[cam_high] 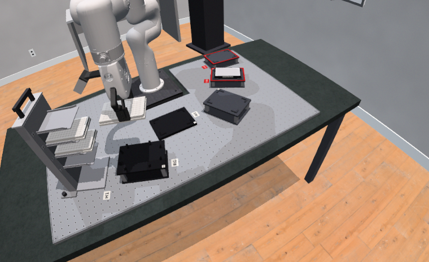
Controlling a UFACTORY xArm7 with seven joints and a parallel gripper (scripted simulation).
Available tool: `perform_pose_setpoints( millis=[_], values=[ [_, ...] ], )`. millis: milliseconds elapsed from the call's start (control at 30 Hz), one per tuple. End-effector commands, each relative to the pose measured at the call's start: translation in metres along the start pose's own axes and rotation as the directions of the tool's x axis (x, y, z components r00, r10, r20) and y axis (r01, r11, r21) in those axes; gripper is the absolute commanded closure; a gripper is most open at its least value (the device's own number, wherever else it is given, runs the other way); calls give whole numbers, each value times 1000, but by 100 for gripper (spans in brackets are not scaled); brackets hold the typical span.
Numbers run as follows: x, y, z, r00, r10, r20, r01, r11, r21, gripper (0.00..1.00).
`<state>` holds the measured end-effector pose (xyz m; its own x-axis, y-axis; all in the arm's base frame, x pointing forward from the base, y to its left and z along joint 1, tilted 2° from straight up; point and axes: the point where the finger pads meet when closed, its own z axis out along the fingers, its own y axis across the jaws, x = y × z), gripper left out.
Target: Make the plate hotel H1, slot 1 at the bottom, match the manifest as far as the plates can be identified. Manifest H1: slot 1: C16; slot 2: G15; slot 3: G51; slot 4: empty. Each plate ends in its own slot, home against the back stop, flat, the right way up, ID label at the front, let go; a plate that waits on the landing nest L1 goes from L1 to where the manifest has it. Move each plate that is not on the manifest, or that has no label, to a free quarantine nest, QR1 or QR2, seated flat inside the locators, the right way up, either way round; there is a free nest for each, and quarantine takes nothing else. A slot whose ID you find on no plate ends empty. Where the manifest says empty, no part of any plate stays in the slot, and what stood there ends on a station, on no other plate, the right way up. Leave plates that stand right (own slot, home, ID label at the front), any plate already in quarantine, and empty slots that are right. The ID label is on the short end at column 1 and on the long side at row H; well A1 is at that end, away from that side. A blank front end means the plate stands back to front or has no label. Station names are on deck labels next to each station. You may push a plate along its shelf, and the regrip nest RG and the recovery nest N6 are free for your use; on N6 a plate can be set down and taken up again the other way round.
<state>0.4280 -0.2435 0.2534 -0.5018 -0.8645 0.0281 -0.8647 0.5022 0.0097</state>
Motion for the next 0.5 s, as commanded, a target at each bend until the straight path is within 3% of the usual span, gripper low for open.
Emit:
perform_pose_setpoints(
  millis=[0,167,467],
  values=[
    [1,-3,-2,1000,0,3,0,1000,-1,100],
    [1,-3,-2,1000,0,3,0,1000,-1,100],
    [1,-3,13,1000,0,3,0,1000,-1,100]
  ],
)
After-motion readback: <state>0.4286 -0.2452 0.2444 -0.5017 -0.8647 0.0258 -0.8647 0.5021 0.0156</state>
